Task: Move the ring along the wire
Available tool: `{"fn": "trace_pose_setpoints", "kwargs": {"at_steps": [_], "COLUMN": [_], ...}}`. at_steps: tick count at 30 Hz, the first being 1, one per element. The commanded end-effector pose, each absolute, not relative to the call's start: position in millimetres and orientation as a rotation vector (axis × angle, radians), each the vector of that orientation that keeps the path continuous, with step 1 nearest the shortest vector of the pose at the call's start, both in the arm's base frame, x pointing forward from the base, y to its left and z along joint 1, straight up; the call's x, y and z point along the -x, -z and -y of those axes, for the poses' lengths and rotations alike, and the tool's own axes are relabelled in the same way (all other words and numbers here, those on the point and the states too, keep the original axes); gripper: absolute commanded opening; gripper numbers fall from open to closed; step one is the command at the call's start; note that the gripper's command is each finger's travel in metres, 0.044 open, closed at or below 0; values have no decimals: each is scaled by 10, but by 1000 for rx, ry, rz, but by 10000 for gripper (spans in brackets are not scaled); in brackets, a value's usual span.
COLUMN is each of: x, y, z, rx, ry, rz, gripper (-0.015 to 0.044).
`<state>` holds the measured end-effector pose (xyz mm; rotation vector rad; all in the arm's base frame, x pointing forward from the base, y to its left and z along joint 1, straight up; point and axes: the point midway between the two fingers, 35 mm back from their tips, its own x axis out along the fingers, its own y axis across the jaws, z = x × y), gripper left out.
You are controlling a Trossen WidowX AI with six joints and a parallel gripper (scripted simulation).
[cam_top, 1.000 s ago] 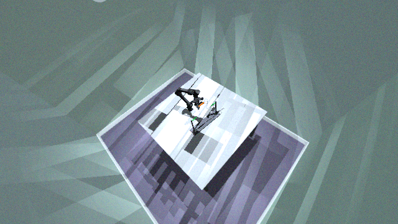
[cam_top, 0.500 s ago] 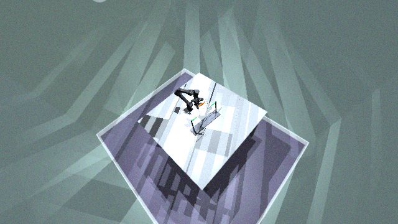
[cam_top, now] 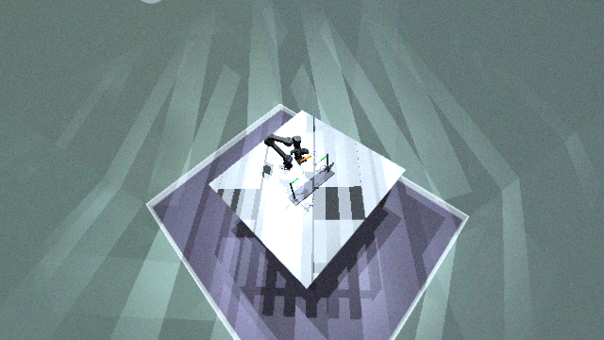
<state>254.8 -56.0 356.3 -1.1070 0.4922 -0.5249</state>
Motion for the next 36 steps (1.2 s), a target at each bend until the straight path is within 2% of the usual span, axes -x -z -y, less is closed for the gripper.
{"fn": "trace_pose_setpoints", "kwargs": {"at_steps": [1,36], "x": [-2538,-2532], "y": [-3582,-3788], "z": [574,603], "rx": [1154,1619], "ry": [541,655], "rz": [-487,-412], "gripper": [-150,-150]}}
